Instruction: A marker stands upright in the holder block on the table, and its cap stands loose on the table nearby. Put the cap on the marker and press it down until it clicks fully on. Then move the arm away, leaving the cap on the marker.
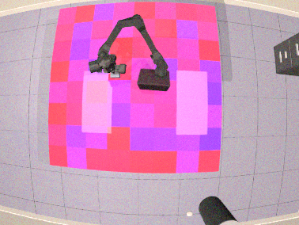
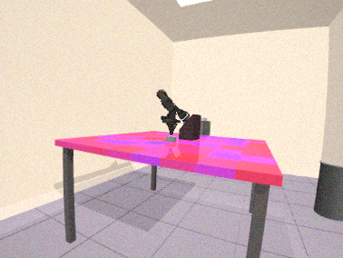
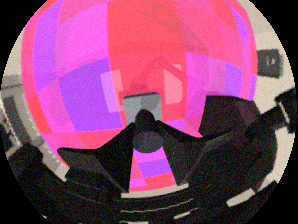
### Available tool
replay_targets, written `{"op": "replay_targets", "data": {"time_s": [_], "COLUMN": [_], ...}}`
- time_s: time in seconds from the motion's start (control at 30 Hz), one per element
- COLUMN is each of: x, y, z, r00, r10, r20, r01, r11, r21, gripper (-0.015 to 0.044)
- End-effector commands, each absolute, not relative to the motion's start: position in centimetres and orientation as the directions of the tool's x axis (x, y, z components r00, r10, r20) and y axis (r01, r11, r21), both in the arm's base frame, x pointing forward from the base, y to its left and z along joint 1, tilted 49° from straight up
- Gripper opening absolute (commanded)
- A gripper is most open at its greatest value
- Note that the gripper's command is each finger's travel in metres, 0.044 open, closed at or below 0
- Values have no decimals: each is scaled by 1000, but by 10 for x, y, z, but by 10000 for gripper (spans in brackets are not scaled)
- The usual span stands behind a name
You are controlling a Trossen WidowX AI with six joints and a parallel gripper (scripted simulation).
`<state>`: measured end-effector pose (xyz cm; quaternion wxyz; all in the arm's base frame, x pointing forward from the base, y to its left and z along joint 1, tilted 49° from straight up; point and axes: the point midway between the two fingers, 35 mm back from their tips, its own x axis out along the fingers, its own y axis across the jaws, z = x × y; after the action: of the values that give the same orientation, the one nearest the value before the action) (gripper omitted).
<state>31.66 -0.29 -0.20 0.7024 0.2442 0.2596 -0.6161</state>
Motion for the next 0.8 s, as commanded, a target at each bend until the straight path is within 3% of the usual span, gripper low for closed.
{"op": "replay_targets", "data": {"time_s": [0.0,0.4,0.77], "x": [317,317,309], "y": [-3,-3,53], "z": [-2,-2,47], "r00": [106,106,105], "r10": [-739,-739,-737], "r20": [-666,-666,-668], "r01": [992,992,992], "r11": [121,121,121], "r21": [23,23,23], "gripper": [131,440,440]}}
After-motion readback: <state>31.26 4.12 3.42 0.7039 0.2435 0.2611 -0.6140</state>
